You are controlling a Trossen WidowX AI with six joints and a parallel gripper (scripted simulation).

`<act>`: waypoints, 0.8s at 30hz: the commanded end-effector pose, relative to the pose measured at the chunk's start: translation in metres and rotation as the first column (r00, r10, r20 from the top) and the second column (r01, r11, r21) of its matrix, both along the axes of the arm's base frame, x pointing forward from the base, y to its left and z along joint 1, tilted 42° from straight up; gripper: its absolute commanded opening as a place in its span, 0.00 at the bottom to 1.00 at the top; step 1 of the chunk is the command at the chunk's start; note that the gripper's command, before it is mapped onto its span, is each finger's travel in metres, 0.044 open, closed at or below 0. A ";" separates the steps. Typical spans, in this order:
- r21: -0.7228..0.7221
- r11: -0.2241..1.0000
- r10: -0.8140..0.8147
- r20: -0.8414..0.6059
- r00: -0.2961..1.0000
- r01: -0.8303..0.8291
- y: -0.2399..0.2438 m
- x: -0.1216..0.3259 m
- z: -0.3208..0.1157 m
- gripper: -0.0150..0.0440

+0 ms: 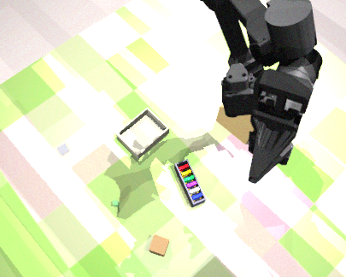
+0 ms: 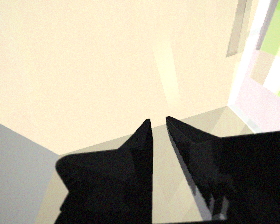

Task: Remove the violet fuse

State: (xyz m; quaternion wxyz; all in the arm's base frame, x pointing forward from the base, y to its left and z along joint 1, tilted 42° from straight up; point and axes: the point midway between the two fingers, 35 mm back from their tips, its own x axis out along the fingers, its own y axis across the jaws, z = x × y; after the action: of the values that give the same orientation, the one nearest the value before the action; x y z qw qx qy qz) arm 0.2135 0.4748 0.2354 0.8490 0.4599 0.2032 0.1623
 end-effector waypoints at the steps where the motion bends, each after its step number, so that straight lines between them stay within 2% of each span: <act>1: -0.180 0.983 -0.050 -0.018 0.999 0.046 -0.025 0.031 -0.040 0.37; 7: -0.502 0.858 -0.158 -0.066 0.985 0.104 -0.089 0.084 -0.110 0.37; 14: -0.791 0.609 -0.294 -0.158 0.942 0.057 -0.186 0.120 -0.182 0.37; 19: -0.908 0.414 -0.401 -0.246 0.882 -0.065 -0.262 0.124 -0.223 0.37; 24: -0.937 0.246 -0.514 -0.344 0.786 -0.249 -0.338 0.110 -0.255 0.37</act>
State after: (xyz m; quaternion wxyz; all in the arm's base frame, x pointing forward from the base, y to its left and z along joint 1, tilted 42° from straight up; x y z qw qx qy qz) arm 0.3331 0.1691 -0.0065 0.8755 -0.0721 0.4319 -0.2044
